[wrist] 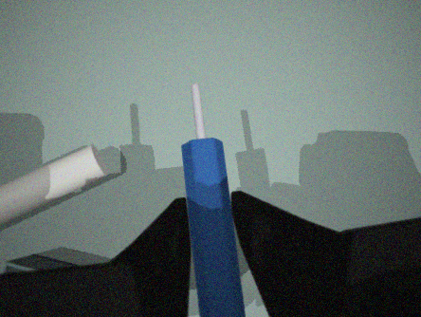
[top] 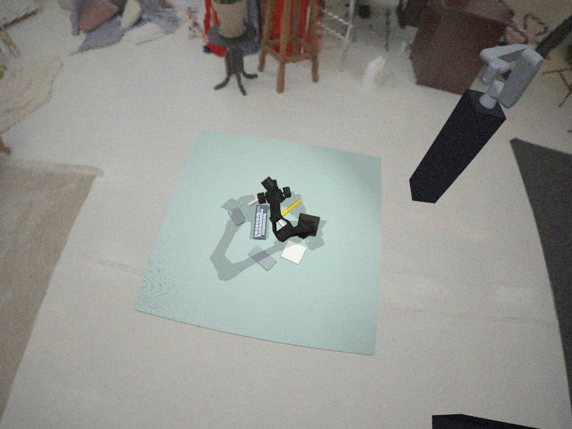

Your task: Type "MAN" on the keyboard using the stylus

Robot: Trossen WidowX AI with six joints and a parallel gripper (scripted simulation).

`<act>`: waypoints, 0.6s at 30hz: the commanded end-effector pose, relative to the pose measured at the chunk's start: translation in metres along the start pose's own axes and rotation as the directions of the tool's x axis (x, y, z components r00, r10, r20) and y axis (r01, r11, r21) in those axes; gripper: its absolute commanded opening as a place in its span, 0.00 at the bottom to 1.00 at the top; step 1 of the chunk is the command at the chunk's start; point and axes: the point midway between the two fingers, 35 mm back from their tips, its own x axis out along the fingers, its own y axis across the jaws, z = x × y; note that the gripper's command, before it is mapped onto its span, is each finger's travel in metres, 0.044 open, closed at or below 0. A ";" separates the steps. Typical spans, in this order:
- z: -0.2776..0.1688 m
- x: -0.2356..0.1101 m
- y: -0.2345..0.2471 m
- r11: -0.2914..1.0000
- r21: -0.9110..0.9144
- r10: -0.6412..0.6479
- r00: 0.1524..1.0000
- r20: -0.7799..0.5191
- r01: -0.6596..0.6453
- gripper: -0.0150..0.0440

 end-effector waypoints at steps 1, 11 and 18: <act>0.002 -0.001 0.004 0.995 -0.090 -0.030 1.000 -0.001 0.030 0.25; 0.006 -0.007 0.022 0.861 -0.487 -0.168 0.986 -0.002 0.146 0.25; 0.006 -0.013 0.036 0.666 -0.722 -0.261 0.965 0.009 0.187 0.25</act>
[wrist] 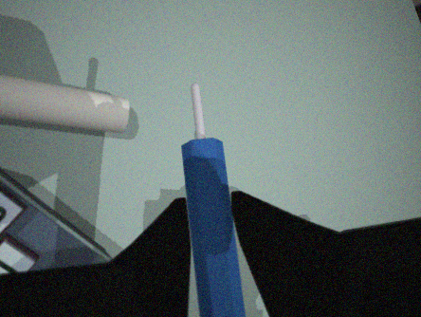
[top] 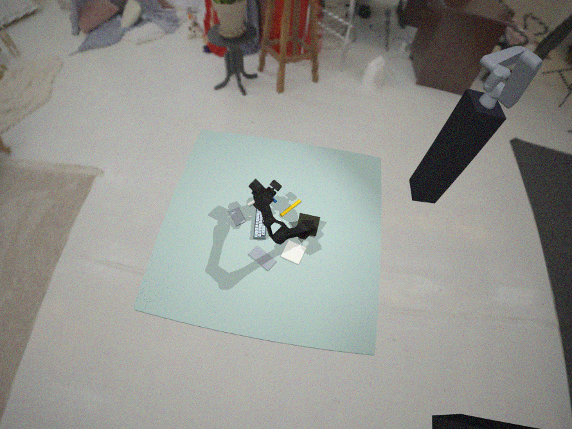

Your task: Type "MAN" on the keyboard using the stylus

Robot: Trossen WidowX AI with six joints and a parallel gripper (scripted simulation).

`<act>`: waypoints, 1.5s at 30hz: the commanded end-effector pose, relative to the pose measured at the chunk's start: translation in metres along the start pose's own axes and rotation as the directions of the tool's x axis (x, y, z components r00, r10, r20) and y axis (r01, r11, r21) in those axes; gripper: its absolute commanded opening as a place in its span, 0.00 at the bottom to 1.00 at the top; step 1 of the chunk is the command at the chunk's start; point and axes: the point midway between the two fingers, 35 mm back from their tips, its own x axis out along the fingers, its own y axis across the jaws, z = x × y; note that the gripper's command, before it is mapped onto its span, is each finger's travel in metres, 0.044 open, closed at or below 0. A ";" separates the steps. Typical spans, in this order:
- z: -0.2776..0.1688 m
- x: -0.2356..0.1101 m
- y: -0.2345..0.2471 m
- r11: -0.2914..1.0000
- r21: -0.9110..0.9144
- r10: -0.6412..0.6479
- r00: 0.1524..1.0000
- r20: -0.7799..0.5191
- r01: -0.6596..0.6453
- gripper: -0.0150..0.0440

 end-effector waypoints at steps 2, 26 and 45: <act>0.006 -0.008 0.008 0.970 -0.237 -0.069 0.997 -0.037 0.058 0.25; 0.023 -0.055 0.053 0.274 -0.962 -0.375 0.920 -0.116 -0.010 0.25; 0.025 -0.084 0.078 -0.179 -0.957 -0.516 0.850 -0.105 -0.227 0.25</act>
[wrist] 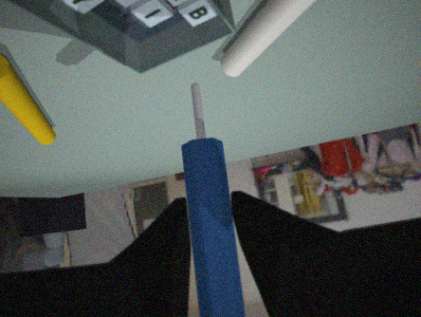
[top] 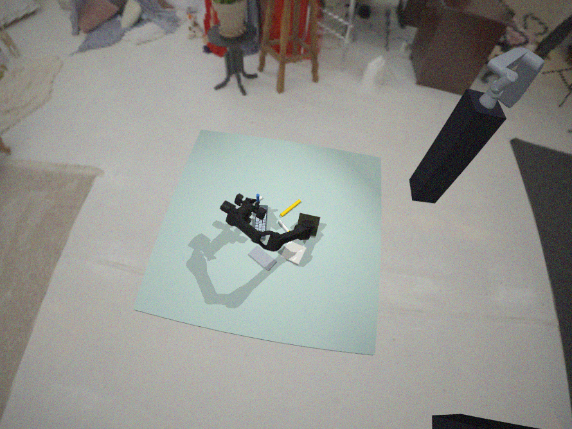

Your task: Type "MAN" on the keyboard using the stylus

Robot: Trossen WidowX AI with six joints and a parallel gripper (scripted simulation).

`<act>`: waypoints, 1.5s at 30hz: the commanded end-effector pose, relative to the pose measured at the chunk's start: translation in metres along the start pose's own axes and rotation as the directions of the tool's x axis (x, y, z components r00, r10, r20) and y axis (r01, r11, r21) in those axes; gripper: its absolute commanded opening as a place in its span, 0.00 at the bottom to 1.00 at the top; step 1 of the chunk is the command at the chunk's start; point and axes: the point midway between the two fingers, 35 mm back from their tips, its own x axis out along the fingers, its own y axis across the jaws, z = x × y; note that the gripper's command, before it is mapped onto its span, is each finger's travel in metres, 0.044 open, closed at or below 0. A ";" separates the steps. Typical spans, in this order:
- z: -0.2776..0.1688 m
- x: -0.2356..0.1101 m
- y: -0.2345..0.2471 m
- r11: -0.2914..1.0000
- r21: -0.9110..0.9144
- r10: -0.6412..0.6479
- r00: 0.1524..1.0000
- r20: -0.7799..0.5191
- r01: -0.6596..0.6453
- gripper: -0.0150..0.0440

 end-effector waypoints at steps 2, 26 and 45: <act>0.001 -0.002 0.000 1.000 -0.027 0.000 1.000 -0.011 0.000 0.25; 0.034 0.017 0.002 1.000 -0.028 0.000 1.000 -0.010 0.000 0.39; 0.038 0.020 0.002 1.000 -0.028 0.000 1.000 -0.009 -0.001 0.39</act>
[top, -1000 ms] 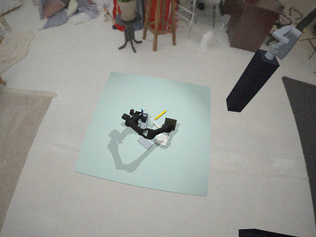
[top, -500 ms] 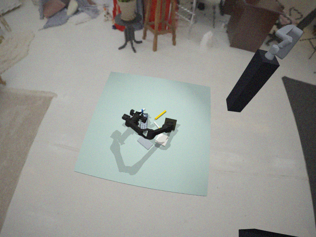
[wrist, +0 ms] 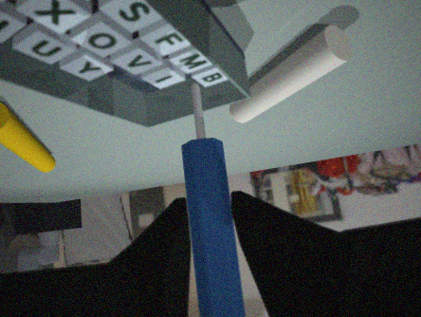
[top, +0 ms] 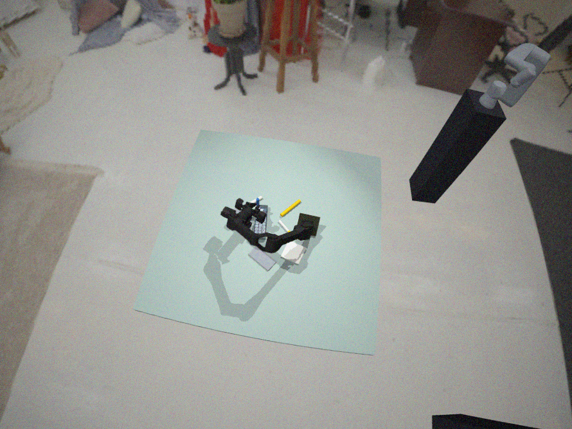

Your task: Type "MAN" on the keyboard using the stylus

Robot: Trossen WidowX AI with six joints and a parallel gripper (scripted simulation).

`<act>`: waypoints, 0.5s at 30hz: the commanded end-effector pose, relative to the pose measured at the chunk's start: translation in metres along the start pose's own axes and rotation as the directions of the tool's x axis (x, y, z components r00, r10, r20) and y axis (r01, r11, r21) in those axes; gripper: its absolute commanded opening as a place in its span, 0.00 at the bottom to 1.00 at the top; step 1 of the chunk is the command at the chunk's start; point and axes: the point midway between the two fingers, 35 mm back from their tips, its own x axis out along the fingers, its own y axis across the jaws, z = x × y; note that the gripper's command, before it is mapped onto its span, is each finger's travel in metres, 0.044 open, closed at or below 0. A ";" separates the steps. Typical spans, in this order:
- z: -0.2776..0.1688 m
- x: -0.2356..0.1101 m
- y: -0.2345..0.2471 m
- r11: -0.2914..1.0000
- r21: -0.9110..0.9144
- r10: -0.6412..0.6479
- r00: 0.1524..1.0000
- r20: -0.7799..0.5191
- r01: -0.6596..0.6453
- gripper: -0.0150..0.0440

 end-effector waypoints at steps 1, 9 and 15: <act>0.003 0.001 0.000 1.000 0.001 0.001 1.000 0.003 -0.001 0.39; 0.005 0.003 0.000 1.000 0.001 0.001 1.000 0.004 -0.001 0.39; 0.006 0.003 0.000 1.000 0.001 0.001 1.000 0.004 -0.001 0.39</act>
